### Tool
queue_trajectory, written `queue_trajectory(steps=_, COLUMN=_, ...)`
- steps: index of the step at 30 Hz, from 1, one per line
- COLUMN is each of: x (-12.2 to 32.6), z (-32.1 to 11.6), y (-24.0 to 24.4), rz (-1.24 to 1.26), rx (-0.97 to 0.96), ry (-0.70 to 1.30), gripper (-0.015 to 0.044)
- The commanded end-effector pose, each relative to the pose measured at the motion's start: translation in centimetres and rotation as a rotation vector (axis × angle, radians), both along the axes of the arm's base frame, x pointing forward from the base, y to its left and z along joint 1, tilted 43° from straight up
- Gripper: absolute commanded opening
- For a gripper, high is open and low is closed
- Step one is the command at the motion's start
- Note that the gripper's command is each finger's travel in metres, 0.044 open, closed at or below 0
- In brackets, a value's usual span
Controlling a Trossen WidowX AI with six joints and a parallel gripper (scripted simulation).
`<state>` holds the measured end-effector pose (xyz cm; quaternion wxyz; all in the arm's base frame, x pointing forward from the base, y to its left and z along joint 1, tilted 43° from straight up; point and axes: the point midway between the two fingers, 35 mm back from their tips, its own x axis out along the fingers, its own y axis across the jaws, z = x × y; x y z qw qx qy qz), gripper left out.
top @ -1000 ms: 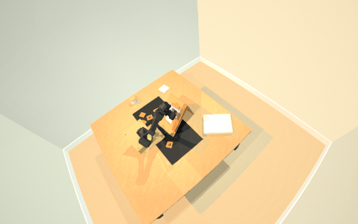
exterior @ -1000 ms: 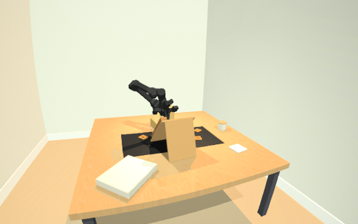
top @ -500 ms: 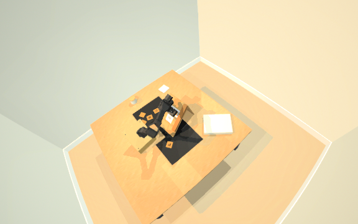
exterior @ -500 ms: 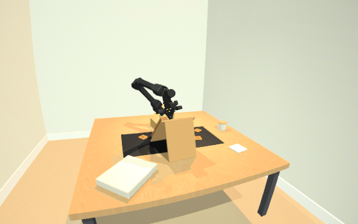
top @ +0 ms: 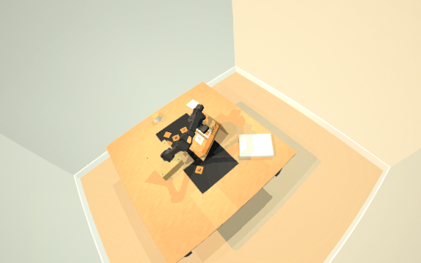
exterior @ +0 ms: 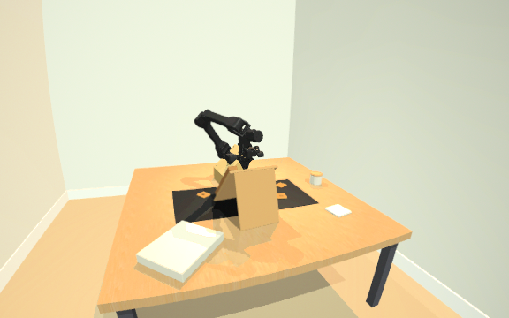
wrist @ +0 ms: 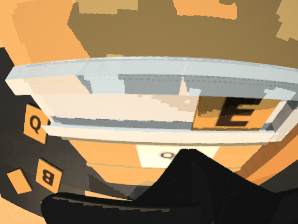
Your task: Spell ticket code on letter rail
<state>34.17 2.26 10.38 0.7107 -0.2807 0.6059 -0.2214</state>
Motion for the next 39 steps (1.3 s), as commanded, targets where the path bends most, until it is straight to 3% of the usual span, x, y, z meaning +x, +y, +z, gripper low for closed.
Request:
queue_trajectory(steps=1, x=0.1, z=0.0, y=0.1, rz=-0.023, rx=-0.017, ry=0.014, gripper=0.0)
queue_trajectory(steps=39, x=1.4, z=-1.0, y=-0.7, rz=-0.023, rx=-0.017, ry=0.013, gripper=0.0)
